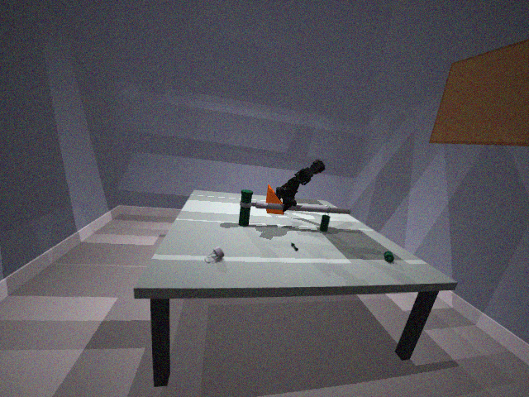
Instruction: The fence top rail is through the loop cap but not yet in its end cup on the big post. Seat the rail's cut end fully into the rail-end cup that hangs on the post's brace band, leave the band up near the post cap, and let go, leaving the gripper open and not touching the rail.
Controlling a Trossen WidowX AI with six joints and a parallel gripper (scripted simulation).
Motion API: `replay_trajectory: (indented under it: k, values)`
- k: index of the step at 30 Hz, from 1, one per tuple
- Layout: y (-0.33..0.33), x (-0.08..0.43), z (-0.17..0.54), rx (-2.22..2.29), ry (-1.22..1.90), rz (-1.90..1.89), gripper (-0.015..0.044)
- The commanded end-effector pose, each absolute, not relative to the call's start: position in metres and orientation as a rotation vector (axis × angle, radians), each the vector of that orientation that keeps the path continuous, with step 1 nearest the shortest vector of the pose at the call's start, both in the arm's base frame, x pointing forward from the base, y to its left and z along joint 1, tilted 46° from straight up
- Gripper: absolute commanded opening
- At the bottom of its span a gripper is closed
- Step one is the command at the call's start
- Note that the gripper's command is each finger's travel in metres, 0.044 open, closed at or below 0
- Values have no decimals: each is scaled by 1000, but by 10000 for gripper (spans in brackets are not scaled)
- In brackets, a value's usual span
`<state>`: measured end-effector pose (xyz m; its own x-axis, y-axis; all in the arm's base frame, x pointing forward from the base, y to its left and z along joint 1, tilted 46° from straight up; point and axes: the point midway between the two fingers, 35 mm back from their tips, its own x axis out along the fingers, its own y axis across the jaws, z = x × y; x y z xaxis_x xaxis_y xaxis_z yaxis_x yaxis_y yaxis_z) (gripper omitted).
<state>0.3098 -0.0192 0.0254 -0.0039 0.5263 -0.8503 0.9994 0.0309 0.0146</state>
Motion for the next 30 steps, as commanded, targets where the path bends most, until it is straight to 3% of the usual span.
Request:
replay_trajectory:
  k: [1,30]
  values:
    - [-24,310,26,1573,1603,-870,0]
    - [-27,311,25,1572,1602,-870,0]
